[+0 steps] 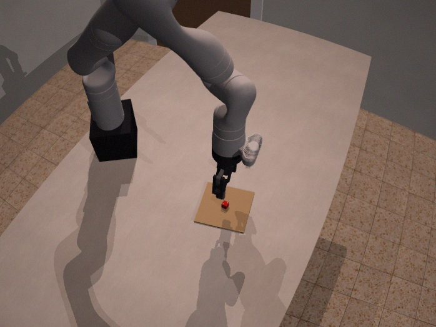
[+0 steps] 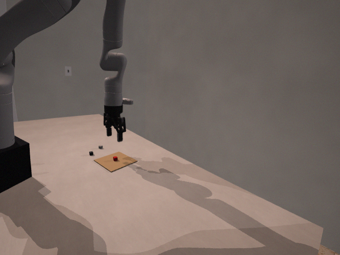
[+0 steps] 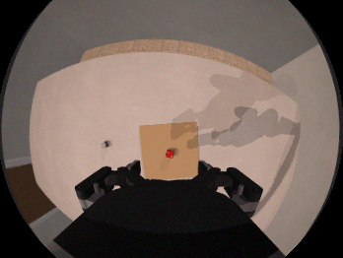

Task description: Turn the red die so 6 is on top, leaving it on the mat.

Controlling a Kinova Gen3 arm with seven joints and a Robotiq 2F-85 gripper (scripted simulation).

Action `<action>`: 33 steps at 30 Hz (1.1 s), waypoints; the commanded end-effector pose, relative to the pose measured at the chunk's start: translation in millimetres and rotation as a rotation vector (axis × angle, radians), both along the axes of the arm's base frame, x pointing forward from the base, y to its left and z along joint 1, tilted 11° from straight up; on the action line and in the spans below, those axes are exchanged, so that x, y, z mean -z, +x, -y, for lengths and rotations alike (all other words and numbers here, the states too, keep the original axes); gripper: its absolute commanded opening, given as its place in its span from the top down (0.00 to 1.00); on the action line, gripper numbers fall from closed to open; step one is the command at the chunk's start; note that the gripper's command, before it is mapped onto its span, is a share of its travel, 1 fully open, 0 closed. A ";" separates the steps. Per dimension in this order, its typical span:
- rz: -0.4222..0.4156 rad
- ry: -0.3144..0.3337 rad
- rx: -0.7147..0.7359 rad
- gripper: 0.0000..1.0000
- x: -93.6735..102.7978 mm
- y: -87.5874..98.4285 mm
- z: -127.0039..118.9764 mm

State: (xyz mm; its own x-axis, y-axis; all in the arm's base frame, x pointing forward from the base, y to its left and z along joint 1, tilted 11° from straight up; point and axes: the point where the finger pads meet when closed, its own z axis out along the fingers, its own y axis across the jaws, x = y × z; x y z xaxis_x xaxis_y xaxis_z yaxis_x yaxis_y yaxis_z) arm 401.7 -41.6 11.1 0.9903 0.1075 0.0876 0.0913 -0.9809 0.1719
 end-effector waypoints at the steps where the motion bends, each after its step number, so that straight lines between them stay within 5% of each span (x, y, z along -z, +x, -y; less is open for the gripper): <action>1: -0.013 -0.003 -0.047 0.00 1.4 -1.0 0.9; 33: -0.181 -0.111 -1.075 0.00 14.1 -2.1 1.9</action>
